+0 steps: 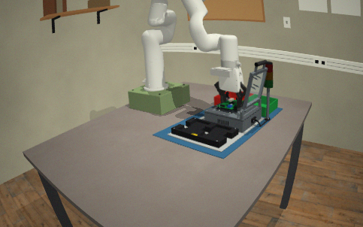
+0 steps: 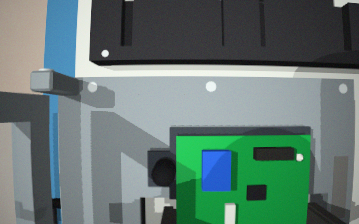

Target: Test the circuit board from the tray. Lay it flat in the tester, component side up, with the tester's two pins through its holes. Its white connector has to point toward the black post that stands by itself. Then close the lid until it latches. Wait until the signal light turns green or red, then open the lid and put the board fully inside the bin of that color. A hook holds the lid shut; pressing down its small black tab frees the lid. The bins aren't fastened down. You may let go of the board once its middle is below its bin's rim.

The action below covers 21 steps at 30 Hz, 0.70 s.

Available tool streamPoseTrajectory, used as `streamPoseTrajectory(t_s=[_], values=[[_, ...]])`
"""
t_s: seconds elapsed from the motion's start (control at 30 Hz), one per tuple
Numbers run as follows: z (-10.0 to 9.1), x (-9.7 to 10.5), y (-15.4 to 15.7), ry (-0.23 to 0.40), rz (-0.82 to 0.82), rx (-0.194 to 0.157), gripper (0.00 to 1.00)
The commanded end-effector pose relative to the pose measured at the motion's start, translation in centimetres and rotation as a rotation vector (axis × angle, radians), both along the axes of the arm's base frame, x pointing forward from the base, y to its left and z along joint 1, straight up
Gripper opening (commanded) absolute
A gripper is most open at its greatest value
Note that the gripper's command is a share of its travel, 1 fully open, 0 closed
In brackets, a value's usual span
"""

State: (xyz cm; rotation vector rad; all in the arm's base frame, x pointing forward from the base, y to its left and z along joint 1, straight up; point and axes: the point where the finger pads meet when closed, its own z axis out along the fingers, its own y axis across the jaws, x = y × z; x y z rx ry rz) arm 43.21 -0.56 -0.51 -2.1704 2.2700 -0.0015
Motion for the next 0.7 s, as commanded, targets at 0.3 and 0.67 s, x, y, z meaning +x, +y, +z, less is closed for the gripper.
streamPoseTrajectory(t_s=[0.3, 0.67], values=[[0.16, 0.21, 0.00, -0.006, 0.000, 0.000, 0.79], [-0.13, 0.22, 0.00, -0.006, 0.000, 0.000, 0.79]])
